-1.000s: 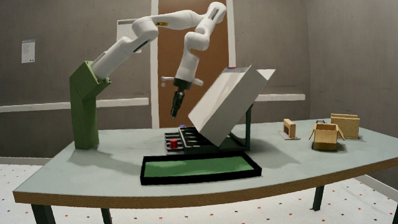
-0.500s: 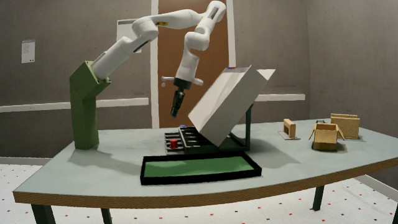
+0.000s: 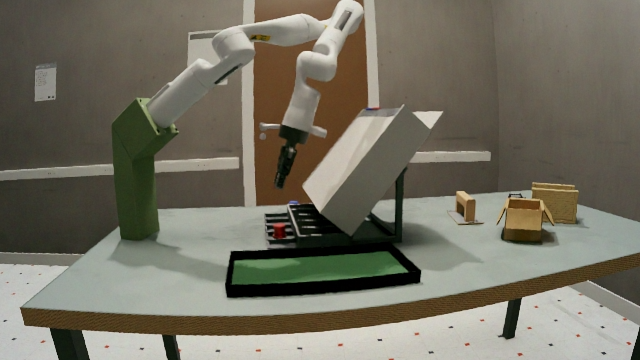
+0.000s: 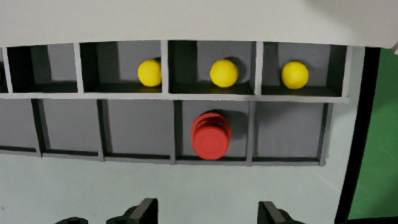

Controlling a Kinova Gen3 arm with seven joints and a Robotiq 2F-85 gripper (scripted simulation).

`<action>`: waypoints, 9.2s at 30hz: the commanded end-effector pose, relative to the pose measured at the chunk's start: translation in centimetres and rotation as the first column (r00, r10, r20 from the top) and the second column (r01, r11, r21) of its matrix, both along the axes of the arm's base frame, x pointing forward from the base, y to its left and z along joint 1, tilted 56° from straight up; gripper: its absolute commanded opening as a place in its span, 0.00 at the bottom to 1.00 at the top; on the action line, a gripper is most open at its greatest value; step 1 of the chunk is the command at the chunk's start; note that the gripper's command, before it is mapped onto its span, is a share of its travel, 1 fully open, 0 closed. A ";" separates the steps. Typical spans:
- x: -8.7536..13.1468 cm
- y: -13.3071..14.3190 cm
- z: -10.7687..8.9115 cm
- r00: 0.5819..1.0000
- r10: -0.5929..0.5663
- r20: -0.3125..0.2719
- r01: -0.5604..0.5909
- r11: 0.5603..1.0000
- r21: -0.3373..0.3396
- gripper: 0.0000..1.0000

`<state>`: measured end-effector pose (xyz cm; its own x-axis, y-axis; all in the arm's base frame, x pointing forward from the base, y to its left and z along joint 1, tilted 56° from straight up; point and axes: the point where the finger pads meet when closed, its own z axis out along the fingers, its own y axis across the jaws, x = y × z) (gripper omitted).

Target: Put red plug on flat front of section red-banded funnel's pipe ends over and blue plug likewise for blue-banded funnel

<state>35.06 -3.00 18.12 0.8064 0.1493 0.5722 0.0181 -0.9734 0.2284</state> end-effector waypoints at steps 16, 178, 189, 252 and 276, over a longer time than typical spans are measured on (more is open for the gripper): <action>-0.1 0.0 -0.1 0.961 0.055 0.270 -0.053 0.999 -0.015 0.65; 10.5 32.7 -8.1 0.488 0.710 -0.507 -0.702 -0.026 -0.712 0.70; 12.3 32.4 -9.3 0.488 0.710 -0.507 -0.702 -0.026 -0.712 0.70; 5.8 33.5 -5.0 0.490 0.709 -0.507 -0.702 -0.025 -0.712 0.00; 4.9 33.5 -4.3 0.489 0.710 -0.507 -0.701 -0.026 -0.713 0.00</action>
